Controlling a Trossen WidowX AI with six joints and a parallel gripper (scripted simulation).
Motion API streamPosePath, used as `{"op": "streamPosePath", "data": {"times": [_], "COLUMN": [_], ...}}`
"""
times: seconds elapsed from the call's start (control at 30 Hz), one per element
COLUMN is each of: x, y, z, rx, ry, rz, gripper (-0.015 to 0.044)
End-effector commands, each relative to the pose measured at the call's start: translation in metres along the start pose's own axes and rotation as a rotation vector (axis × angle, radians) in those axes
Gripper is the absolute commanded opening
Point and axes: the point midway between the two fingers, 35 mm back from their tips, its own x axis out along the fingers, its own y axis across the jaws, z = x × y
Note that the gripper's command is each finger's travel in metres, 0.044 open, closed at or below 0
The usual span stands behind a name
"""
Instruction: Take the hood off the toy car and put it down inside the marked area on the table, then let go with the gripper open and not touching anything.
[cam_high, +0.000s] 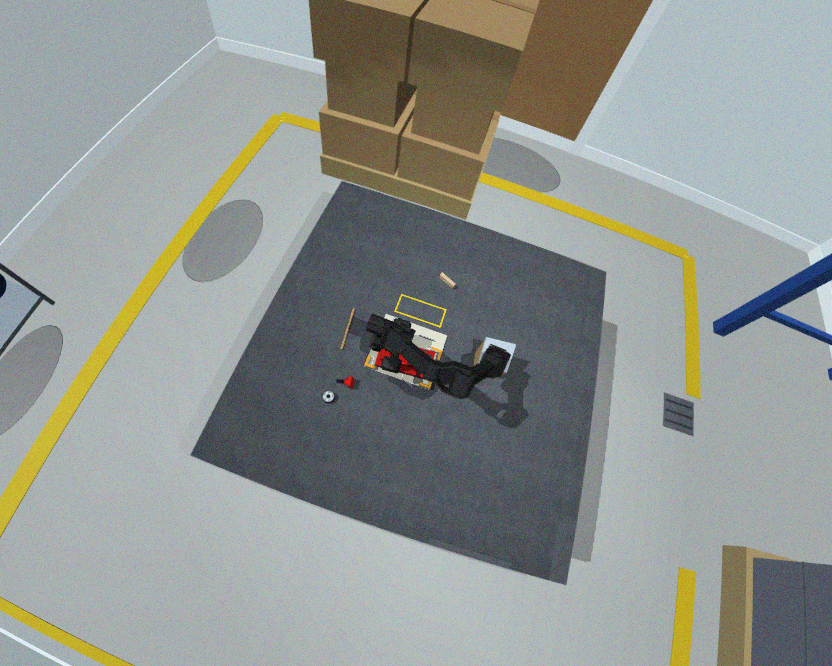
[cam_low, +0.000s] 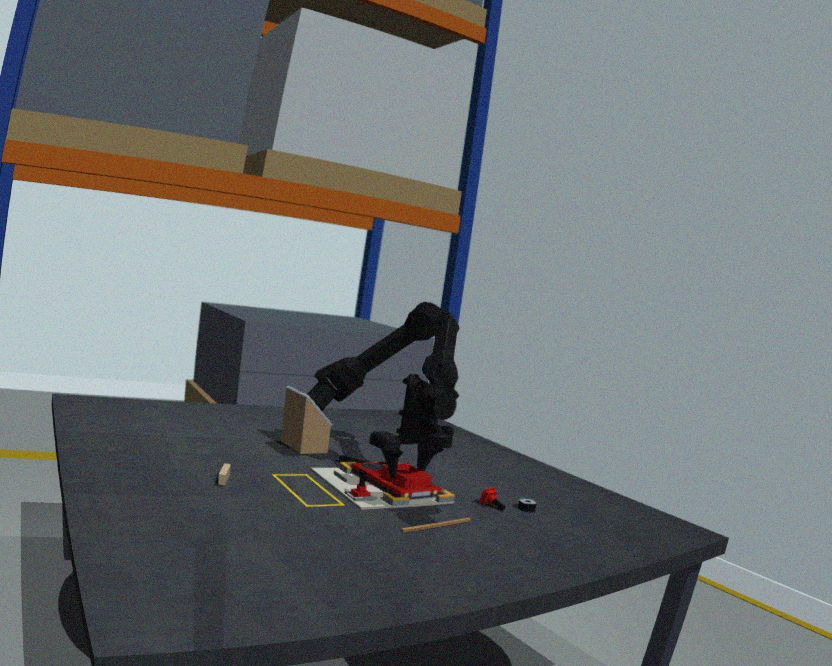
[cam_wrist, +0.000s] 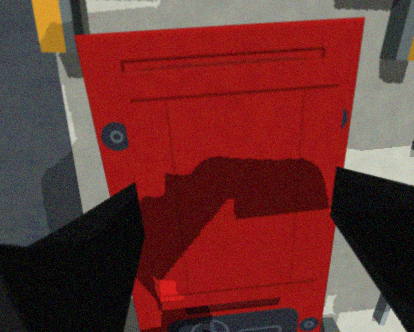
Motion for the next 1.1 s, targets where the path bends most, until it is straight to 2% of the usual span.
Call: {"op": "streamPosePath", "data": {"times": [0.0, 0.17, 0.5, 0.53, 1.07], "x": [0.0, 0.0, -0.005, -0.006, -0.016], "y": [0.0, 0.0, 0.0, 0.0, 0.0], "z": [0.0, 0.0, 0.0, 0.0, 0.001], "rx": [-0.001, -0.001, -0.001, -0.001, 0.0], "ry": [0.0, 0.0, 0.0, 0.0, 0.0], "rz": [0.0, 0.0, -0.001, -0.001, -0.001], "gripper": [0.0308, 0.0275, 0.0012, 0.0, 0.0]}}
